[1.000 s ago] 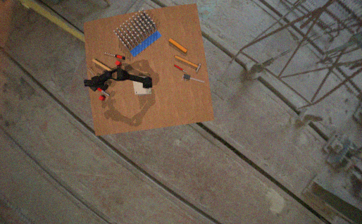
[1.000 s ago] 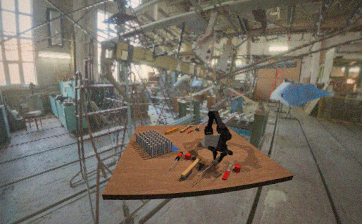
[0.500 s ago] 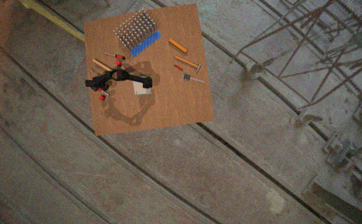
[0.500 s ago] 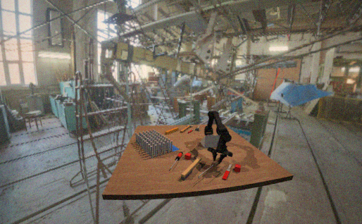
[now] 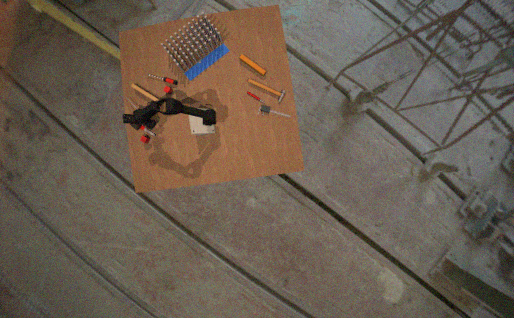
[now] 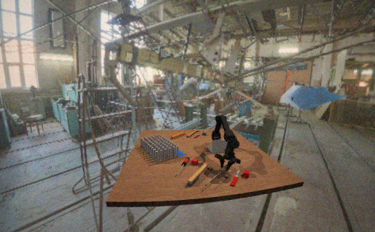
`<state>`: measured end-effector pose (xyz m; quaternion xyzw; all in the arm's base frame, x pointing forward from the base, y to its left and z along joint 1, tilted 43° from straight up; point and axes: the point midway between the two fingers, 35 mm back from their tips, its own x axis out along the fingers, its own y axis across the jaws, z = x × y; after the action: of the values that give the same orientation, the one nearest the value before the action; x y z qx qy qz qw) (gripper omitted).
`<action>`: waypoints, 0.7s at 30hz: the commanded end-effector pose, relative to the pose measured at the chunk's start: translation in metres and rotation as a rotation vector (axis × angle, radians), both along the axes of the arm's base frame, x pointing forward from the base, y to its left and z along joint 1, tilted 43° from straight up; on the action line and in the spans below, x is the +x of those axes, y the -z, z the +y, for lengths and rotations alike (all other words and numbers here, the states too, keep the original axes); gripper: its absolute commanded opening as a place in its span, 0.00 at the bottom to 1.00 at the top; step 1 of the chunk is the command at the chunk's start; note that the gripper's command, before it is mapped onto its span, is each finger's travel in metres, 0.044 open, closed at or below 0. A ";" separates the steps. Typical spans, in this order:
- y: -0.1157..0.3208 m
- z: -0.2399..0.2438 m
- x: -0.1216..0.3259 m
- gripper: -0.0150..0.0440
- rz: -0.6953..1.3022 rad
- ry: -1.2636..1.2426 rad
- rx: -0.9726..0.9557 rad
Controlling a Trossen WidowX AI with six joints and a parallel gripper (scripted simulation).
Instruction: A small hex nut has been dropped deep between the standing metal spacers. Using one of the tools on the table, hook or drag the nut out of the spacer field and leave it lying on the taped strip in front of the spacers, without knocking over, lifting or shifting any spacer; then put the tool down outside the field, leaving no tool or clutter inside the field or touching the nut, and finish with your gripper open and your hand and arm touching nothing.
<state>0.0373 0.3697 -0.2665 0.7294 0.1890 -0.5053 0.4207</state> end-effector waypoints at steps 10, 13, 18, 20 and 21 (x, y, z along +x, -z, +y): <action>0.006 -0.007 0.002 0.25 -0.007 -0.005 0.003; 0.007 -0.009 0.003 0.25 -0.007 -0.005 0.003; 0.010 -0.012 0.003 0.25 -0.007 -0.005 0.003; 0.011 -0.014 0.003 0.25 -0.007 -0.005 0.003; 0.011 -0.014 0.004 0.25 -0.007 -0.005 0.003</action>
<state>0.0395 0.3564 -0.2768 0.7294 0.1889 -0.5052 0.4208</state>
